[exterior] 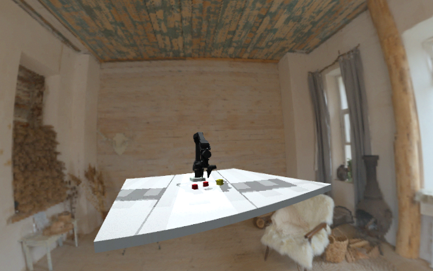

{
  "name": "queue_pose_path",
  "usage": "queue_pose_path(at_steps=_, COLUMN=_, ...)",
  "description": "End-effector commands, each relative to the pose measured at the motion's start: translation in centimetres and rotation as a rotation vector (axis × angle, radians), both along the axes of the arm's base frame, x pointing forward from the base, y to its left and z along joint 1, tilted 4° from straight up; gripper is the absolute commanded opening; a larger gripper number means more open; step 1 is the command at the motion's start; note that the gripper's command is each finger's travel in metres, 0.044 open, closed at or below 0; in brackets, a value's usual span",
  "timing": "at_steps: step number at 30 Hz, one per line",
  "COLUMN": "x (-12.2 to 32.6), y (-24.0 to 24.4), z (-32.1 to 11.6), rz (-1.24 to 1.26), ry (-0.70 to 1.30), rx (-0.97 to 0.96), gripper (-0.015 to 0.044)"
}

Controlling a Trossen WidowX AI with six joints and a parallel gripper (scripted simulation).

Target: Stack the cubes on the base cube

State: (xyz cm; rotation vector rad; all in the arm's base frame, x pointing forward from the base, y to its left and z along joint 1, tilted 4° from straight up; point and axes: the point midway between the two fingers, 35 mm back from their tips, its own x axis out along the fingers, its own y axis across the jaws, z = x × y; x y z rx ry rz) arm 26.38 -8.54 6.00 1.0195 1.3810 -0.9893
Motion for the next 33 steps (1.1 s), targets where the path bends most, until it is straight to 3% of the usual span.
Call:
queue_pose_path(at_steps=1, x=0.0, y=0.1, z=-1.0, rz=-0.005, ry=-0.005, rx=0.004, gripper=0.0265)
queue_pose_path(at_steps=28, x=-0.1, y=0.3, z=-4.8, rz=-0.005, ry=-0.005, rx=0.004, gripper=0.0265)
queue_pose_path(at_steps=33, x=-0.1, y=0.3, z=-4.8, rz=-0.005, ry=-0.005, rx=0.004, gripper=0.0134)
